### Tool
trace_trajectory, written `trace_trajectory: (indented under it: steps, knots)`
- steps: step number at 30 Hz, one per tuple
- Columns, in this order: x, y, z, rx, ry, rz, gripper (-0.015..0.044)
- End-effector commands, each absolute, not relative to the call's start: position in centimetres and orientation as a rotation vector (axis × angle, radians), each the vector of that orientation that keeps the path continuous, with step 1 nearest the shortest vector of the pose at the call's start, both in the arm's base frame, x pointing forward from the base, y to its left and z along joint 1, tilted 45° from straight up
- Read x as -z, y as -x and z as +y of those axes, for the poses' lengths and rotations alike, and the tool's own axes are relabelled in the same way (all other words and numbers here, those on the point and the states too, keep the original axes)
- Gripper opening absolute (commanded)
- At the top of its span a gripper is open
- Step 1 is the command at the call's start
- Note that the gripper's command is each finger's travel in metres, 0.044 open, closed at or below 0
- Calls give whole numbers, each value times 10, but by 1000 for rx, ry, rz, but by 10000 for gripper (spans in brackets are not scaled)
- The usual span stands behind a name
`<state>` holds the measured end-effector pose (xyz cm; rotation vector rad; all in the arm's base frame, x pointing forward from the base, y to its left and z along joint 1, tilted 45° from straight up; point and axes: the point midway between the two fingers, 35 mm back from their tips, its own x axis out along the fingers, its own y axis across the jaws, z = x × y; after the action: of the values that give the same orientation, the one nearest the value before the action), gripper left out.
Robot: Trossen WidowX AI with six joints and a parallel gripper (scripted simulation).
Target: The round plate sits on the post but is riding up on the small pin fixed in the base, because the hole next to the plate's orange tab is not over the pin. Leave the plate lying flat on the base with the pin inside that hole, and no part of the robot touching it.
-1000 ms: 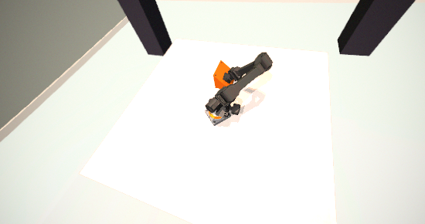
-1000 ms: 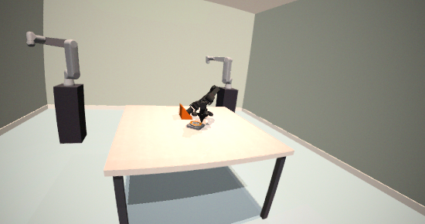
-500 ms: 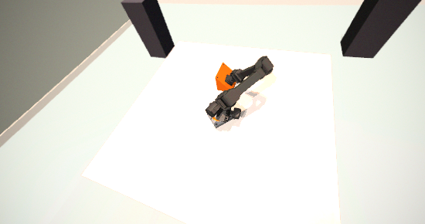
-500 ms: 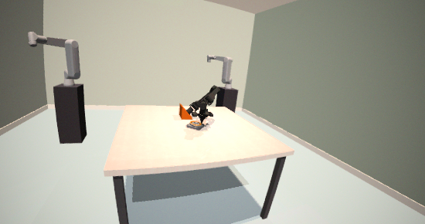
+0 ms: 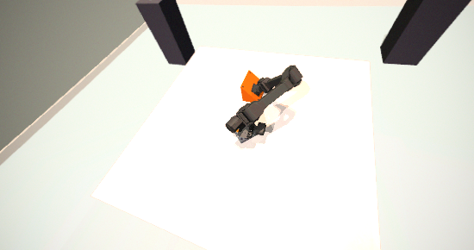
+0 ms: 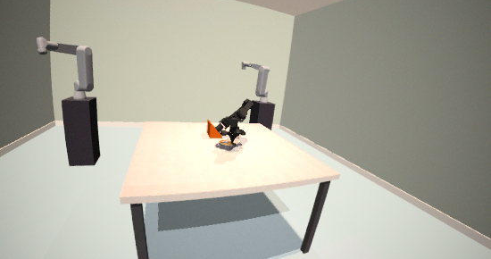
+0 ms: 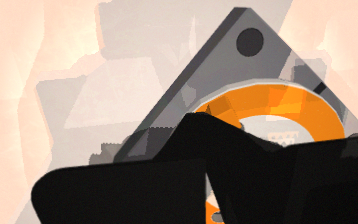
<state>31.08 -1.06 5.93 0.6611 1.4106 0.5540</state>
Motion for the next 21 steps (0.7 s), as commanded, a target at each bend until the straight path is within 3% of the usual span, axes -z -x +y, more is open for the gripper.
trace_trajectory:
  steps: [1, 21]
  knots:
    - [-55, -315, -16, -553, -653, 1413, 0]
    - [-44, -322, -33, -552, -652, 1413, 0]
